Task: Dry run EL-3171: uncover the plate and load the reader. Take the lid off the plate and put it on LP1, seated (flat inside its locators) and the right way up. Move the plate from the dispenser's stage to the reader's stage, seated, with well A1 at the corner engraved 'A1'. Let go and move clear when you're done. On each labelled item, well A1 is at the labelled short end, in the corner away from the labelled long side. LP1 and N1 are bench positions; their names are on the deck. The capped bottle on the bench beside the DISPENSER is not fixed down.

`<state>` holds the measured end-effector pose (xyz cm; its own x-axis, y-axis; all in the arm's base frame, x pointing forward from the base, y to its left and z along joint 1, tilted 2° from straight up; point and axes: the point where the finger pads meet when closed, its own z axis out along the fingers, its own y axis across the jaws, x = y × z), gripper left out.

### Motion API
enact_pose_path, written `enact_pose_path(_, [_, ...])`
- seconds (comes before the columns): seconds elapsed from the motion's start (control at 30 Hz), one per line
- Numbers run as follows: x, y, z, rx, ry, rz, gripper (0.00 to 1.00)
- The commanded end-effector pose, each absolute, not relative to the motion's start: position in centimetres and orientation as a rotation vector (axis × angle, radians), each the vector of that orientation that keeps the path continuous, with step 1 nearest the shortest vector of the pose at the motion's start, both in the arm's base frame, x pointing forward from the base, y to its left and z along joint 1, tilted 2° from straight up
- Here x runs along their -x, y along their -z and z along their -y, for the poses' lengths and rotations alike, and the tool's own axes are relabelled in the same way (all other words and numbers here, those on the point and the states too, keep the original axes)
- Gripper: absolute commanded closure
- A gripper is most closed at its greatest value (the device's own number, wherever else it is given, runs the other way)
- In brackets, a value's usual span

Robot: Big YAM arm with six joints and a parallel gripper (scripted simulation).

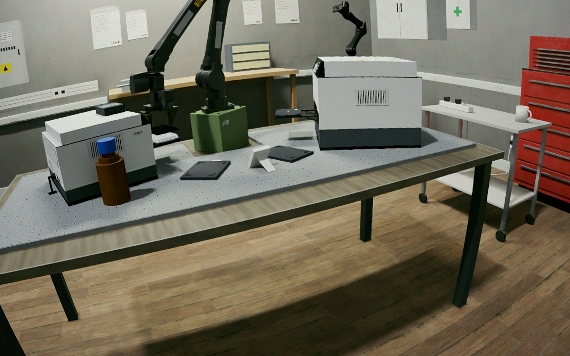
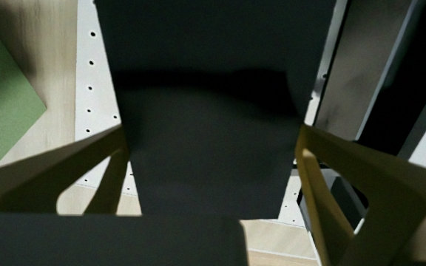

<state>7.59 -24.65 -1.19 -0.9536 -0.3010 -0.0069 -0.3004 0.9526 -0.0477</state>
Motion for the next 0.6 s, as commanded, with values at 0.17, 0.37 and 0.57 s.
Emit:
enact_pose_path(0.17, [-8.6,-0.9,27.4,0.496,0.188,-3.073,0.15])
enact_pose_path(0.37, [-8.6,-1.4,27.7,0.495,0.211,-3.070,0.15])
enact_pose_path(0.57, [-8.4,-1.4,27.0,0.495,0.174,-3.075,0.15])
